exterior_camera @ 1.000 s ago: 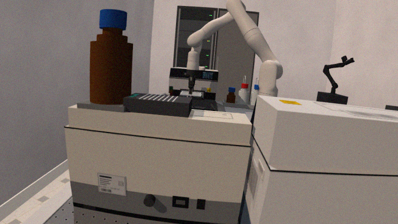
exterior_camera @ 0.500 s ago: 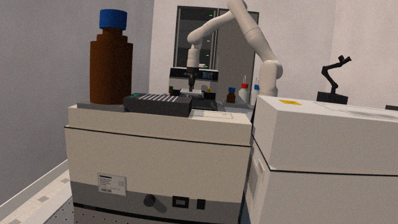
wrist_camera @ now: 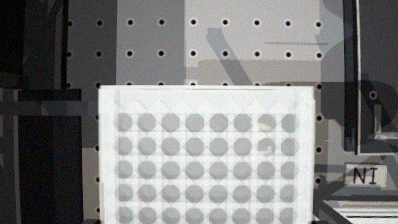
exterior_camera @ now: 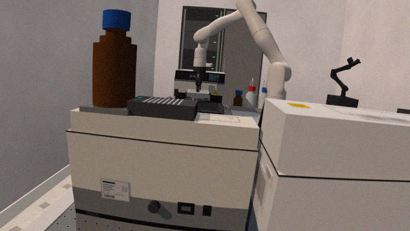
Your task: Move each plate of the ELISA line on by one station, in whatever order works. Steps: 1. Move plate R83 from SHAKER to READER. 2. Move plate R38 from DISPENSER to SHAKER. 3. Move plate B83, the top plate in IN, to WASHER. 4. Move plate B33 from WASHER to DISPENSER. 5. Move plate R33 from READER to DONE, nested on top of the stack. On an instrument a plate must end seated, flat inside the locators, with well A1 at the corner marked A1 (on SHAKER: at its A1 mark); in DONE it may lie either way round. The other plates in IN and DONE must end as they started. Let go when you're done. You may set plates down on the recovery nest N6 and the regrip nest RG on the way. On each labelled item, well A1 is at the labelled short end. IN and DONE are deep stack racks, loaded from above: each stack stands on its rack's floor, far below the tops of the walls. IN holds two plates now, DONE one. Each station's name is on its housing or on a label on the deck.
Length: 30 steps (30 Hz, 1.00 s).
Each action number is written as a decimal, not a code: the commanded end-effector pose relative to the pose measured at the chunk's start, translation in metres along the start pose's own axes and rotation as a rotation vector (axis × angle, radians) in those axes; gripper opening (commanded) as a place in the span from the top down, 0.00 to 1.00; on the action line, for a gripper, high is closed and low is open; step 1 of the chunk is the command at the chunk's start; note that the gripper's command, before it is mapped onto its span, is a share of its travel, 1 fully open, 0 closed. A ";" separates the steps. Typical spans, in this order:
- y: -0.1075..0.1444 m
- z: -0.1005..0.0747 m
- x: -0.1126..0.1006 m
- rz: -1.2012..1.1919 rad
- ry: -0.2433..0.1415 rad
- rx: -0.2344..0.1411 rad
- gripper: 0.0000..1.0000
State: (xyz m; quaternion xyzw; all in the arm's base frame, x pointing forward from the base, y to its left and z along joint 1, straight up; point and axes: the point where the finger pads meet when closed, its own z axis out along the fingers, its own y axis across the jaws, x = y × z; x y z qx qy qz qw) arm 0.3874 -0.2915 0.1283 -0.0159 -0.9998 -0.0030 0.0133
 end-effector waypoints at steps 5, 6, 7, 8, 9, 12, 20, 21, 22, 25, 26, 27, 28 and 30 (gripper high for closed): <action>0.000 -0.016 -0.008 -0.009 -0.023 0.004 0.06; 0.000 -0.018 -0.008 -0.009 -0.023 0.004 0.06; 0.000 -0.019 -0.008 -0.009 -0.023 0.004 0.06; 0.000 -0.020 -0.008 -0.009 -0.023 0.004 0.06; 0.000 -0.022 -0.008 -0.009 -0.023 0.004 0.06; 0.000 -0.026 -0.008 -0.009 -0.023 0.004 0.06; 0.000 -0.034 -0.008 -0.009 -0.023 0.004 0.06; 0.000 -0.035 -0.007 -0.009 -0.023 0.004 0.06; 0.000 -0.036 -0.007 -0.009 -0.023 0.004 0.06; 0.000 -0.040 -0.007 -0.009 -0.023 0.004 0.06; 0.000 -0.042 -0.007 -0.009 -0.023 0.004 0.06; 0.000 -0.043 -0.007 -0.009 -0.023 0.004 0.06; 0.000 -0.044 -0.007 -0.009 -0.023 0.004 0.06; 0.000 -0.046 -0.007 -0.009 -0.023 0.004 0.06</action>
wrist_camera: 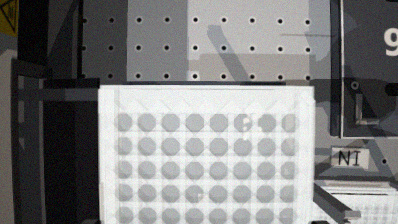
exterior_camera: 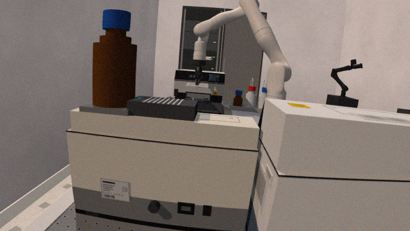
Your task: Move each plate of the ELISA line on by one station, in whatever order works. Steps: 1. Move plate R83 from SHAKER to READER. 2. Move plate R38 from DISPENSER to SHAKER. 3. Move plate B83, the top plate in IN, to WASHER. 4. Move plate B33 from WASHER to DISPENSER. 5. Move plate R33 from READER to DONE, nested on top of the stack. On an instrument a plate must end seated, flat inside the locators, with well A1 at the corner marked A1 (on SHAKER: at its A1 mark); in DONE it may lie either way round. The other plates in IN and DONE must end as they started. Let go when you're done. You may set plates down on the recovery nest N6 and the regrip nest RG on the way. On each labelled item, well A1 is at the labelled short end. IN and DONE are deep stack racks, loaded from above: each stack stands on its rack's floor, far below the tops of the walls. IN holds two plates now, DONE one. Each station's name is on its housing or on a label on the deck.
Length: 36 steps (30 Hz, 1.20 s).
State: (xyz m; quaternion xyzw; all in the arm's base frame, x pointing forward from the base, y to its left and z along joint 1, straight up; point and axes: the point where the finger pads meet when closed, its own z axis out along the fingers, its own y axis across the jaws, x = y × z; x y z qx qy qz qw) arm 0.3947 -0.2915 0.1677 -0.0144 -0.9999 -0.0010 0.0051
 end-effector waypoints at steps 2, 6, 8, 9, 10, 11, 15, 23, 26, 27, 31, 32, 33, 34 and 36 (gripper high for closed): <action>-0.001 -0.007 -0.001 -0.007 -0.006 0.001 0.06; 0.000 -0.013 -0.001 -0.006 -0.006 0.000 0.06; 0.000 -0.015 -0.001 -0.006 -0.006 0.000 0.06; 0.000 -0.017 -0.001 -0.006 -0.006 0.000 0.06; 0.000 -0.017 -0.001 -0.006 -0.006 0.000 0.06; -0.001 -0.017 -0.001 -0.007 -0.006 0.001 0.06; -0.001 -0.015 -0.001 -0.001 -0.005 0.003 0.06; -0.001 -0.015 -0.001 -0.001 -0.005 0.003 0.06; -0.001 -0.015 -0.001 -0.001 -0.005 0.003 0.06; -0.001 -0.015 -0.001 -0.001 -0.005 0.003 0.06; -0.001 -0.015 -0.001 -0.001 -0.005 0.003 0.06; -0.001 -0.015 -0.001 -0.001 -0.005 0.003 0.06; -0.001 -0.015 -0.001 -0.001 -0.005 0.003 0.06; -0.001 -0.015 -0.001 -0.001 -0.005 0.003 0.06; -0.001 -0.015 -0.001 -0.001 -0.005 0.003 0.06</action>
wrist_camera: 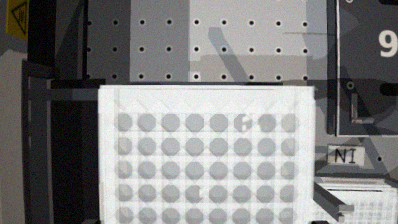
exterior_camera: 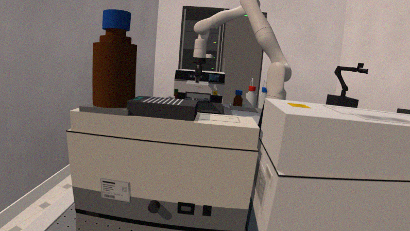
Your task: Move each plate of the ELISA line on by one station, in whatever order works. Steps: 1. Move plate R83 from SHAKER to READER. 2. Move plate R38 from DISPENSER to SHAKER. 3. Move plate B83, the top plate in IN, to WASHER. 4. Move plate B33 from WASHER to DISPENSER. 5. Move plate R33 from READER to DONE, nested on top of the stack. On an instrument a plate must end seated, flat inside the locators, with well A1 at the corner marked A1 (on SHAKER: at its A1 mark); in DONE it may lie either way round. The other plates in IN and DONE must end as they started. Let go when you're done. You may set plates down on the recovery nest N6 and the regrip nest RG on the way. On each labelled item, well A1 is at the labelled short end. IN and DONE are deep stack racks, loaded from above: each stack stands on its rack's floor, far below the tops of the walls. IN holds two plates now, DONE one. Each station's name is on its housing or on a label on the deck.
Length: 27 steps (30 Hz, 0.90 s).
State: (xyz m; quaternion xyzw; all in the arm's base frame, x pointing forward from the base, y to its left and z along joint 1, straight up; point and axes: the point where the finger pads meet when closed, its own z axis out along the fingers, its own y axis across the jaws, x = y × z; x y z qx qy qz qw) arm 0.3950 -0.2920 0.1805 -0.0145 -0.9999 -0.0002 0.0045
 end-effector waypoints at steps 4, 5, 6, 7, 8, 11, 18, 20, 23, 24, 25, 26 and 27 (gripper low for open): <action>-0.001 -0.002 -0.001 -0.001 -0.004 0.001 0.06; -0.001 -0.002 -0.001 -0.001 -0.004 0.001 0.06; -0.001 -0.002 -0.001 -0.001 -0.004 0.001 0.06; -0.001 -0.002 -0.001 -0.001 -0.004 0.001 0.06; -0.001 -0.002 -0.001 -0.001 -0.004 0.001 0.06; -0.001 -0.002 -0.001 -0.001 -0.004 0.001 0.06; -0.001 -0.002 -0.001 -0.001 -0.004 0.001 0.06; 0.005 -0.004 0.000 -0.017 -0.002 -0.003 0.06; 0.015 -0.004 0.000 -0.003 -0.011 -0.001 0.06; 0.018 -0.004 0.001 -0.003 -0.011 0.000 0.06; 0.022 -0.004 0.002 -0.003 -0.011 0.000 0.06; 0.025 -0.004 0.002 -0.003 -0.011 0.000 0.06; 0.028 -0.004 0.003 -0.003 -0.011 0.000 0.06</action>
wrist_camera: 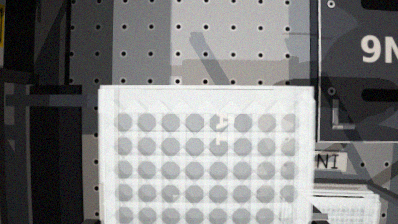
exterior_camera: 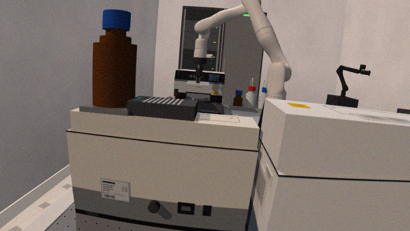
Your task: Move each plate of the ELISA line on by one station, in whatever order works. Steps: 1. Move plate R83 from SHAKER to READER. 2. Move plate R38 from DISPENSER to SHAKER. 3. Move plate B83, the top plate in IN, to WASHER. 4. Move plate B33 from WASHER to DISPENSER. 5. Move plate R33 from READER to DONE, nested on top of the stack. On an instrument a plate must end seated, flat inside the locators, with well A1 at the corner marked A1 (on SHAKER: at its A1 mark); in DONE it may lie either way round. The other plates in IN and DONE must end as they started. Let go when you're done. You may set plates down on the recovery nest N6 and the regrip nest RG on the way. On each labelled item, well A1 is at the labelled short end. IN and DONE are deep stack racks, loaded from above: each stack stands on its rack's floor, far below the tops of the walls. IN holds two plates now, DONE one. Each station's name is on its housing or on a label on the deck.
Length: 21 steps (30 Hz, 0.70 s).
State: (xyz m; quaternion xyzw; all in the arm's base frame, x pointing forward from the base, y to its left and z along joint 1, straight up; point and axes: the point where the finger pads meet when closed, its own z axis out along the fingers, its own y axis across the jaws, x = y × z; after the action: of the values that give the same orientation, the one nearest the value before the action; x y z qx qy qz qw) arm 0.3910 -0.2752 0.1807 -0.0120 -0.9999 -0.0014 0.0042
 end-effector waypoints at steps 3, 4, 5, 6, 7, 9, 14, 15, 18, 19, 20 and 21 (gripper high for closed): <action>0.021 -0.004 0.001 0.002 -0.010 0.003 0.06; 0.024 -0.004 0.002 0.002 -0.010 0.003 0.06; 0.024 -0.004 0.002 0.002 -0.010 0.003 0.06; 0.024 -0.004 0.002 0.002 -0.010 0.003 0.06; 0.027 -0.004 0.004 0.001 -0.009 0.005 0.06; 0.034 -0.003 0.005 0.002 -0.010 0.002 0.06; 0.048 -0.003 0.009 -0.004 -0.010 0.003 0.06; 0.052 -0.003 0.010 -0.004 -0.010 0.002 0.06; 0.061 -0.003 0.013 -0.004 -0.010 0.002 0.06; 0.064 -0.003 0.014 -0.004 -0.010 0.002 0.06; 0.068 -0.003 0.014 -0.004 -0.010 0.002 0.06; 0.071 -0.003 0.015 -0.004 -0.010 0.002 0.06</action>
State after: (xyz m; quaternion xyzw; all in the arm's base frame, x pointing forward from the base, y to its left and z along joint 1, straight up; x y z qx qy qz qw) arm 0.3762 -0.2158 0.1808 -0.0099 -0.9999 -0.0017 0.0045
